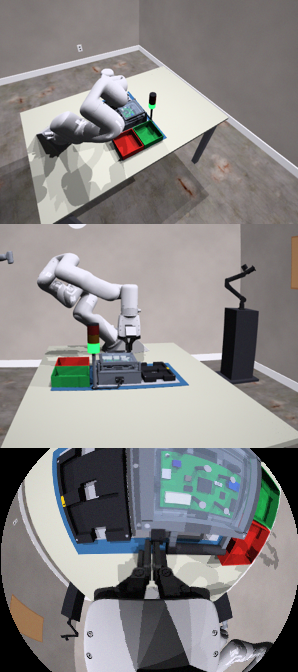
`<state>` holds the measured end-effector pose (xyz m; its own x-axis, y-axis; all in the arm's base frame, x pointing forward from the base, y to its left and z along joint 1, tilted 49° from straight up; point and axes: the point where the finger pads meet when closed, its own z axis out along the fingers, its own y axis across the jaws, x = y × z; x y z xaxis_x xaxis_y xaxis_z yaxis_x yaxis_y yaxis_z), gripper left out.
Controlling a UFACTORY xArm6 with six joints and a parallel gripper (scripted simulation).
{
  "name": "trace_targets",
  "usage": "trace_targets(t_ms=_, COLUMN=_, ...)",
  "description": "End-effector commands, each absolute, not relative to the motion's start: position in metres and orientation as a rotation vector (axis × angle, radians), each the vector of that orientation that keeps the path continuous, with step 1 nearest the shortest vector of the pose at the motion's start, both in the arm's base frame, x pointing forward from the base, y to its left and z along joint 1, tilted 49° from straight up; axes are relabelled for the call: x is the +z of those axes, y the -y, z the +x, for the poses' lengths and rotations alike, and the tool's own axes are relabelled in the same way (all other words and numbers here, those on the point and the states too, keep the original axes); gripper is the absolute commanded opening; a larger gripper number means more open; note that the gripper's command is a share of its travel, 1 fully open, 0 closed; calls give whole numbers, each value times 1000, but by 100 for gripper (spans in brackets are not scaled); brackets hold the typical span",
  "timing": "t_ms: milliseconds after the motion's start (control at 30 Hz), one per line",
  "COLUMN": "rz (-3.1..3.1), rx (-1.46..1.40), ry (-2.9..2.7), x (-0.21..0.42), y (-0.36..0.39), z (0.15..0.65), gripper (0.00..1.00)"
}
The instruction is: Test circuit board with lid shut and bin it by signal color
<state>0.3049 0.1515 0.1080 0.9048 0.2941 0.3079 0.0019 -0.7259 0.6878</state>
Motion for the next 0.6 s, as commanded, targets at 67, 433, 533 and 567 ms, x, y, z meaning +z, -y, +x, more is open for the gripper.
trace_targets(t_ms=67, rz=2338, rx=523, ry=-211, x=108, y=-152, z=306, gripper=0)
trace_targets(t_ms=433, rz=2338, rx=523, ry=-211, x=108, y=-152, z=306, gripper=0)
trace_targets(t_ms=533, rz=2338, rx=523, ry=-211, x=107, y=-151, z=306, gripper=0)
trace_targets(t_ms=567, rz=2338, rx=523, ry=-211, x=107, y=-151, z=306, gripper=0)
